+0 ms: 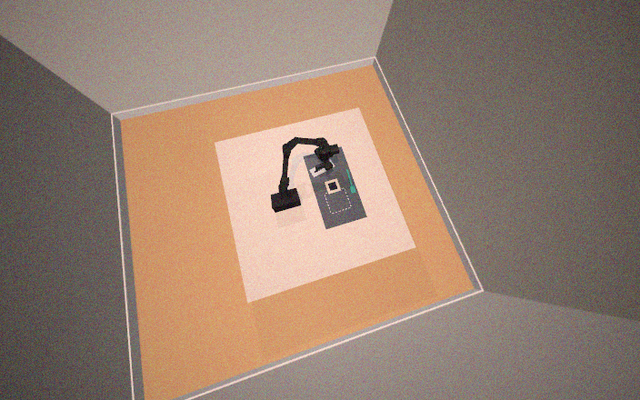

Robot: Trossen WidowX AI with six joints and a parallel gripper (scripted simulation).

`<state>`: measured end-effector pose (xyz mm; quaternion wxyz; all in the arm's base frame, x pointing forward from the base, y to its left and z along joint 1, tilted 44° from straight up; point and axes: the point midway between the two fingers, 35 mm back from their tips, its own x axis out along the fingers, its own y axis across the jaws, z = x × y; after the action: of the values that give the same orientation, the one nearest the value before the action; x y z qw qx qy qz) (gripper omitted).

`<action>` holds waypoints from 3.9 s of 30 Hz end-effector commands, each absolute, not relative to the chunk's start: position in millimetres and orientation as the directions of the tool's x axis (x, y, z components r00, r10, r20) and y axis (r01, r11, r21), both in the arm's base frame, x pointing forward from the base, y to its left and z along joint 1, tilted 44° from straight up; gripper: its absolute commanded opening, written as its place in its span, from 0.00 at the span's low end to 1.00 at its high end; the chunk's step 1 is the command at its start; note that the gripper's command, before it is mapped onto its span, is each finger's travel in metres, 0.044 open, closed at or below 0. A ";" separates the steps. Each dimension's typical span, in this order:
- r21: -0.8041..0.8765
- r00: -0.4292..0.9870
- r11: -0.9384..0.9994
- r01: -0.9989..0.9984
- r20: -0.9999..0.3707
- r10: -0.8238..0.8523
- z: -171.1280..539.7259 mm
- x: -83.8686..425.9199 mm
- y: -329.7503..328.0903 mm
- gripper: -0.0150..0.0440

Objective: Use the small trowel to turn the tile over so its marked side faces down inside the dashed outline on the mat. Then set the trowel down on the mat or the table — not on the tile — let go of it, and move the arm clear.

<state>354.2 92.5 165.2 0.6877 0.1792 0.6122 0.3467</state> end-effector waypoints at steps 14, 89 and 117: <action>0.676 0.009 0.693 -0.251 -0.714 0.700 146.5 353.4 111.7 0.71; 0.415 0.009 0.412 0.811 -0.714 0.700 143.8 353.1 114.4 0.47; 0.414 0.009 0.412 0.812 -0.714 0.700 145.5 353.3 112.6 0.71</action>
<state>353.3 114.4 143.8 0.4647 0.5373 0.7014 -0.0580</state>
